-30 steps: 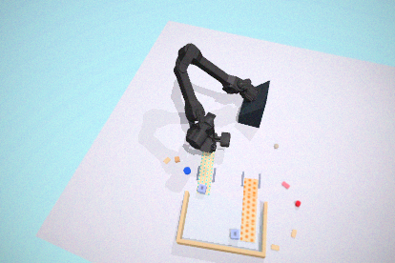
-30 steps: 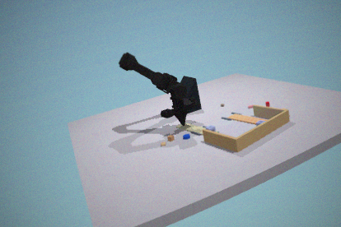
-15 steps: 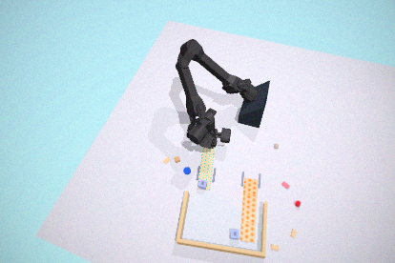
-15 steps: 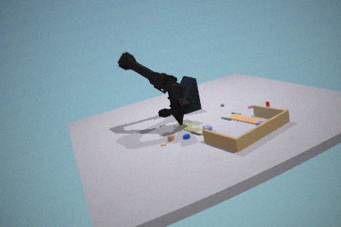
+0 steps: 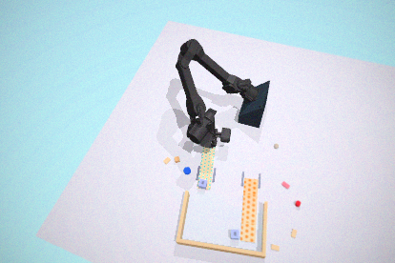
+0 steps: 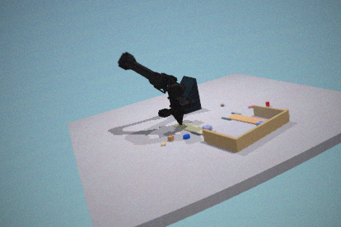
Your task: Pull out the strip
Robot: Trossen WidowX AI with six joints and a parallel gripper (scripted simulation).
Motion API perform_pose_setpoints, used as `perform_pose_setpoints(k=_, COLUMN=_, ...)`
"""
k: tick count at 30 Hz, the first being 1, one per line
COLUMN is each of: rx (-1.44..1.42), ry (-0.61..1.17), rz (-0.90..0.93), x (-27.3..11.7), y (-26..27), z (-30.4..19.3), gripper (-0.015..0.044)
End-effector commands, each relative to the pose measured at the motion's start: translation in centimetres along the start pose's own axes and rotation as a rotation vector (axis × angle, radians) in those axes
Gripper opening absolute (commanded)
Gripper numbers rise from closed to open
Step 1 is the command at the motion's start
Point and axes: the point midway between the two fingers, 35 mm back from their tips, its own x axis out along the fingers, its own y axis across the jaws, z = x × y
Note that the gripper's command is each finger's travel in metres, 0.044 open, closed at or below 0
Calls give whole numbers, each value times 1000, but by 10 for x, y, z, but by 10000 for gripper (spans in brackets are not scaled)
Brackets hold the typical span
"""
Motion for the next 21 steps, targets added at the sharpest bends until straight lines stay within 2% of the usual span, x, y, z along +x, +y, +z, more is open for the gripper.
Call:
perform_pose_setpoints(k=1, rx=-12, ry=28, rz=6, x=5, y=3, z=-9, gripper=0)
perform_pose_setpoints(k=11, rx=-12, ry=28, rz=6, x=5, y=3, z=-9, gripper=0)
perform_pose_setpoints(k=17, rx=-11, ry=26, rz=8, x=-40, y=0, z=2, gripper=0)
perform_pose_setpoints(k=21, rx=-12, ry=28, rz=8, x=-41, y=0, z=2, gripper=0)
